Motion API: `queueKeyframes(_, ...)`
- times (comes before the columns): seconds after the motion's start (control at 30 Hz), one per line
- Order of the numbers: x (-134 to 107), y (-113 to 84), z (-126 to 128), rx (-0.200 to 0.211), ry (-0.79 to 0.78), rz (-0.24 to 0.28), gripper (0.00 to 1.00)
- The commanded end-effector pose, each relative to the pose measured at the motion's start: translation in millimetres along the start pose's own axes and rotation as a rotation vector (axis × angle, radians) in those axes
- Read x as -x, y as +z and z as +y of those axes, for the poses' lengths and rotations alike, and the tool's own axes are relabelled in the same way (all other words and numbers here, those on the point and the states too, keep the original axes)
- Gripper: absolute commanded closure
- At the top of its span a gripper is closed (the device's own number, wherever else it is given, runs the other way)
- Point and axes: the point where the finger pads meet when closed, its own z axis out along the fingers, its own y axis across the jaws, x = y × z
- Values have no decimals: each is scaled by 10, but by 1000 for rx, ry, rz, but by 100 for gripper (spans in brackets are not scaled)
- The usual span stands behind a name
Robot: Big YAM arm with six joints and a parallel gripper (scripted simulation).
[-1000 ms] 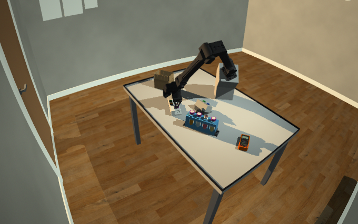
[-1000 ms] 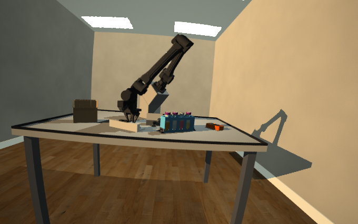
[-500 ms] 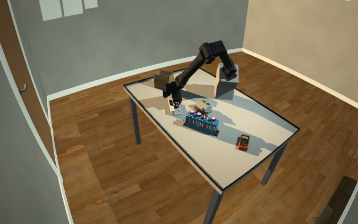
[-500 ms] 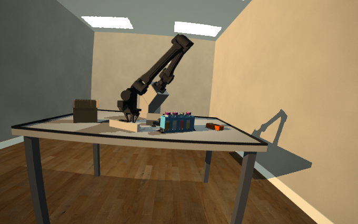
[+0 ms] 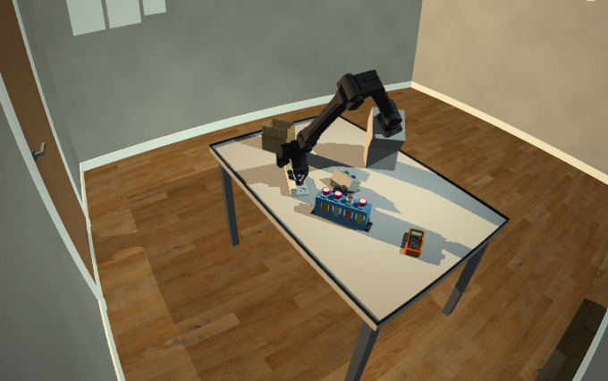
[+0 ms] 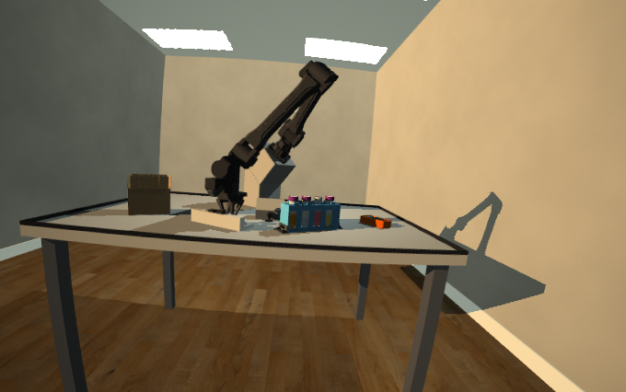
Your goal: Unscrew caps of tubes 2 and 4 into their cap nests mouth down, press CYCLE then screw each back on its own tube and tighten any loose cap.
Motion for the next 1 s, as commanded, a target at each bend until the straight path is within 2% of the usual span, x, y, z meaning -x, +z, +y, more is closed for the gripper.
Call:
queueKeyframes(0.0, 32, 97, 39, 3, -8, -2, 100)
queueKeyframes(0.23, 96, 39, 20, 4, -6, -19, 100)
queueKeyframes(0.47, 60, 67, 5, 2, -2, -11, 100)
queueKeyframes(0.5, 54, 13, 11, 1, -5, -12, 53)
queueKeyframes(0.97, 54, 13, 11, 1, -5, -12, 53)
